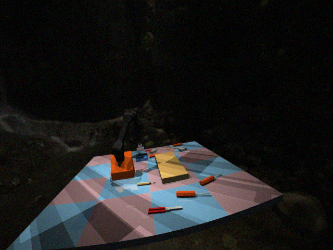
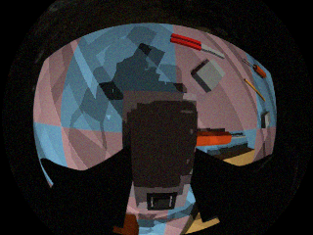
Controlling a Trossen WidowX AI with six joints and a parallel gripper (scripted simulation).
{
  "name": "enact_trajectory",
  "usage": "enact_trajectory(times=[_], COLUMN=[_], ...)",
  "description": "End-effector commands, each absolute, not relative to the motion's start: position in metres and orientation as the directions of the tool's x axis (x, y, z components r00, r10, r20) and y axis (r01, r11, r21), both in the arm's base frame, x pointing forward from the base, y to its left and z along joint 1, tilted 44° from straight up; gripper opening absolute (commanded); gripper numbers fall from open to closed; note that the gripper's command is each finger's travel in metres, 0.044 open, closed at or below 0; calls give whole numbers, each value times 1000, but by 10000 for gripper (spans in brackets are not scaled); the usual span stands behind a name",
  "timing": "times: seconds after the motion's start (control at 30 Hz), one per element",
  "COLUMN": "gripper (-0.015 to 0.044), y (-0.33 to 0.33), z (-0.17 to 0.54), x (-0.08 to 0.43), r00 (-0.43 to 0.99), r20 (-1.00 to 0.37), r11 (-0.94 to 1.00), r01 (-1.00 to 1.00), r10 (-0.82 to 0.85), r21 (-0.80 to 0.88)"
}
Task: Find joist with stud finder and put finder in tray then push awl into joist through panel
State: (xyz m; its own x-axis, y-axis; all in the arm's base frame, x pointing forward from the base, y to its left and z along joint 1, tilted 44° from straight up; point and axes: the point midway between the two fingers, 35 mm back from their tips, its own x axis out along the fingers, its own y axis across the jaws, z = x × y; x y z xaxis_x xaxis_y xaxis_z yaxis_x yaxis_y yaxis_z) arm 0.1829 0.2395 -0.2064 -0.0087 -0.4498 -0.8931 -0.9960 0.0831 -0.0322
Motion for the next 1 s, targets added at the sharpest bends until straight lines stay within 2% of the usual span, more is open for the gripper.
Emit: enact_trajectory(times=[0.0,0.97], gripper=[0,0], y=[238,186], z=[-214,-269], x=[183,181], r00=[-11,-10], r20=[-896,-895], r11=[79,79], r01=[-997,-996], r10=[-444,-446], r21=[-27,-29])
